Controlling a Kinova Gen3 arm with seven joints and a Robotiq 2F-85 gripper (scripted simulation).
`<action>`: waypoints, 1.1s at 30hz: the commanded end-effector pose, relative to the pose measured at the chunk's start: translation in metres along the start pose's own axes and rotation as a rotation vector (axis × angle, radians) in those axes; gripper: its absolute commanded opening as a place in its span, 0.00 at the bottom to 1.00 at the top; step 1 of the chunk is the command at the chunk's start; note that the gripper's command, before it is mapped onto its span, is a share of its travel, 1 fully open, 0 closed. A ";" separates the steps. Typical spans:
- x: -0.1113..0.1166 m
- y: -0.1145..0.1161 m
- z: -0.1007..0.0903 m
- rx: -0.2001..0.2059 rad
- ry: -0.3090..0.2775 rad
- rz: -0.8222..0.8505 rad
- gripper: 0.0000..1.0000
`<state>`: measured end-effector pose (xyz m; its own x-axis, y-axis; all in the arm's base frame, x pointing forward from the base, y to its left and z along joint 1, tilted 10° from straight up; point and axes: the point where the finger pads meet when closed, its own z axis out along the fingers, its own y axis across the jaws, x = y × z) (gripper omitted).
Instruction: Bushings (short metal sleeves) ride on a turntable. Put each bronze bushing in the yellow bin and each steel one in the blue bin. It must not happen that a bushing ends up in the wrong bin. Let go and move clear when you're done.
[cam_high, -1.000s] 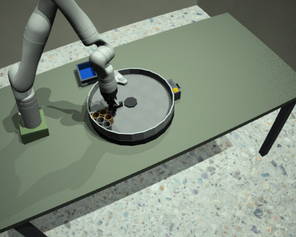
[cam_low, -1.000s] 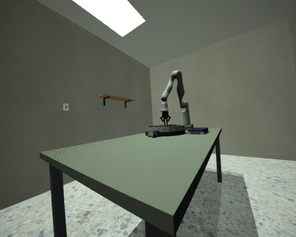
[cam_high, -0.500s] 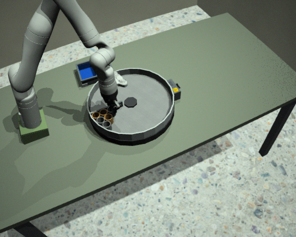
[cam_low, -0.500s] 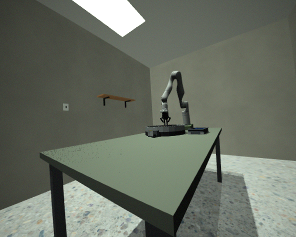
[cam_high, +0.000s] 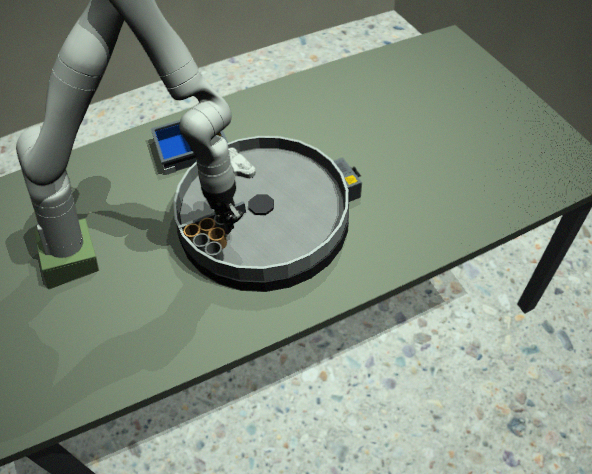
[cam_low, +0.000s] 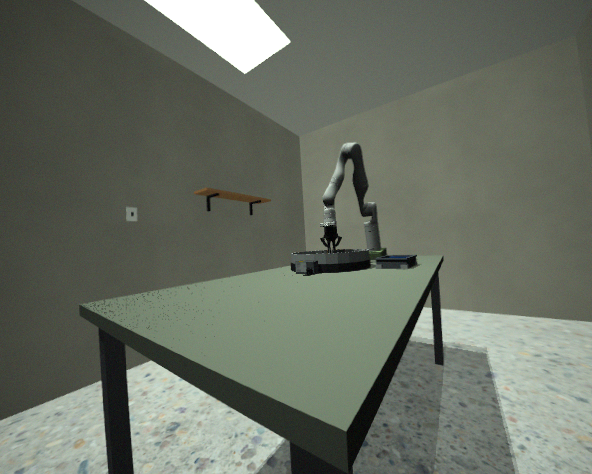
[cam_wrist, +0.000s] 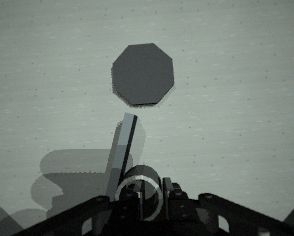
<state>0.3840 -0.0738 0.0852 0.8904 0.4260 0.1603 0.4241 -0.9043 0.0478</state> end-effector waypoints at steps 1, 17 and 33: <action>-0.001 0.001 0.000 -0.001 -0.001 0.002 0.18; -0.001 0.003 0.000 -0.006 0.000 0.004 0.00; -0.001 0.004 0.000 -0.006 0.000 0.004 0.00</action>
<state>0.3845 -0.0772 0.0850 0.8923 0.4222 0.1595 0.4194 -0.9063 0.0525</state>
